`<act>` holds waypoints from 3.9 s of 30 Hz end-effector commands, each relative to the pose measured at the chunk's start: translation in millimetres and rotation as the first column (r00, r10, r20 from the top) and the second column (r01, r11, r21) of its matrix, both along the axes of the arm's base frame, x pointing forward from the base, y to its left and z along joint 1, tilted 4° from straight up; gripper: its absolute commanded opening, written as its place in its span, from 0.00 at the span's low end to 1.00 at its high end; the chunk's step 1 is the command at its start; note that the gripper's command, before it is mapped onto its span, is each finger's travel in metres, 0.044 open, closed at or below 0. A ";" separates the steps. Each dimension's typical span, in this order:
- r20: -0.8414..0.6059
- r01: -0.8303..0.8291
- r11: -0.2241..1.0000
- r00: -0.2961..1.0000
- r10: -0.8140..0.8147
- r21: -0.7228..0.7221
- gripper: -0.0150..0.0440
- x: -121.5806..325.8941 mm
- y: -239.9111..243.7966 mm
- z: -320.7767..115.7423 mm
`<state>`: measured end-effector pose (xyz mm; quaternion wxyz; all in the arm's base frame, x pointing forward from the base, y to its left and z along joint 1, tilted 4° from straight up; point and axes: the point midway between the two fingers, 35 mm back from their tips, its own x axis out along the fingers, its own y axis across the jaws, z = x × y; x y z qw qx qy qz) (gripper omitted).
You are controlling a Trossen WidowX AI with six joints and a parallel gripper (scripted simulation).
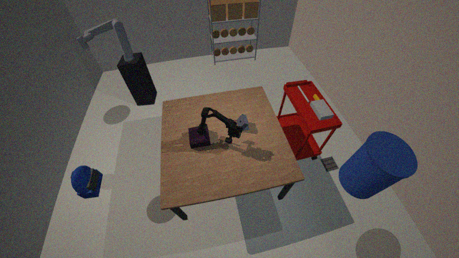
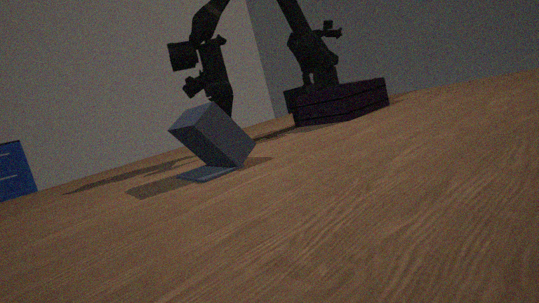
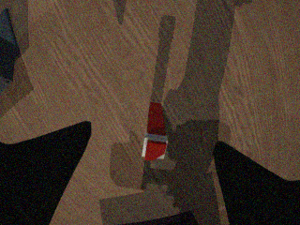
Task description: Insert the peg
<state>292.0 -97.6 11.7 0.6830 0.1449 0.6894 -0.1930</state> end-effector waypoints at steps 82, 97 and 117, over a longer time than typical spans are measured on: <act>0.039 -0.054 0.998 0.998 0.056 -0.031 0.25 5.5 14.0 45.3; 0.104 -0.112 0.990 0.987 0.121 -0.083 0.25 12.2 31.4 41.9; 0.192 -0.179 0.973 0.960 0.206 -0.147 0.25 19.0 55.6 38.7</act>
